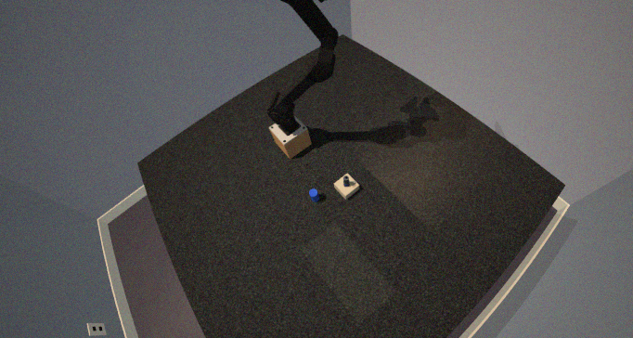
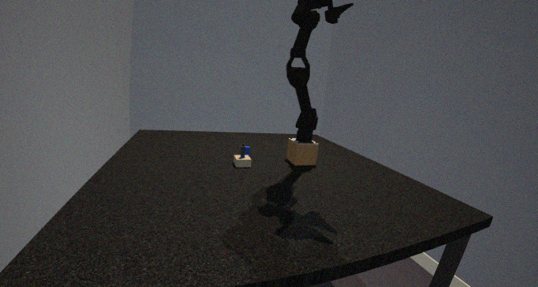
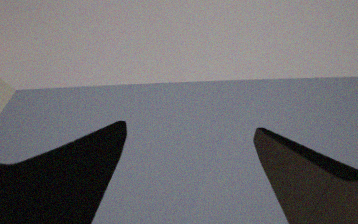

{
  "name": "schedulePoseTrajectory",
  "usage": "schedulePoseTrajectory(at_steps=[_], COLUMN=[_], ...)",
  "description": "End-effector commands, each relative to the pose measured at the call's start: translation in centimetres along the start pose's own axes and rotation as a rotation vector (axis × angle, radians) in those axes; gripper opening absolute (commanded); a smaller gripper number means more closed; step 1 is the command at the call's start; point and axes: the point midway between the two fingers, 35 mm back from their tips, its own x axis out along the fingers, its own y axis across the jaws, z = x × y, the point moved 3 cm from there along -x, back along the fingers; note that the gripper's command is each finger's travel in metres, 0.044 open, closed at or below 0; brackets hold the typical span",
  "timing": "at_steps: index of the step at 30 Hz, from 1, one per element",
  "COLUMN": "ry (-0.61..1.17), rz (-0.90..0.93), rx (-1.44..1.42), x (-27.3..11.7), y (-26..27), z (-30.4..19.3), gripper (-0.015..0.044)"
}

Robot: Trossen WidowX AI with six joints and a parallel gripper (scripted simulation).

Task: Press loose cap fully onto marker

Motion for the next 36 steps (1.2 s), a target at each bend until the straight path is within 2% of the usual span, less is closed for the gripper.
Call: schedulePoseTrajectory(at_steps=[1,6,14,20,29,36], ry=[0.003,0.081,0.224,0.326,0.449,0.603], rz=[0.002,0.077,0.264,0.435,0.786,1.067], rx=[-0.007,-0.19,-0.462,-0.627,-0.792,-0.822], x=[0.0,0.5,-0.6,-3.2,-10.8,-18.5], y=[0.1,1.3,2.9,3.8,4.2,3.3], z=[-0.2,-4.9,-12.9,-18.5,-26.7,-30.8], gripper=[0.0374,0.0248,0.0248,0.0248,0.0248,0.0248])
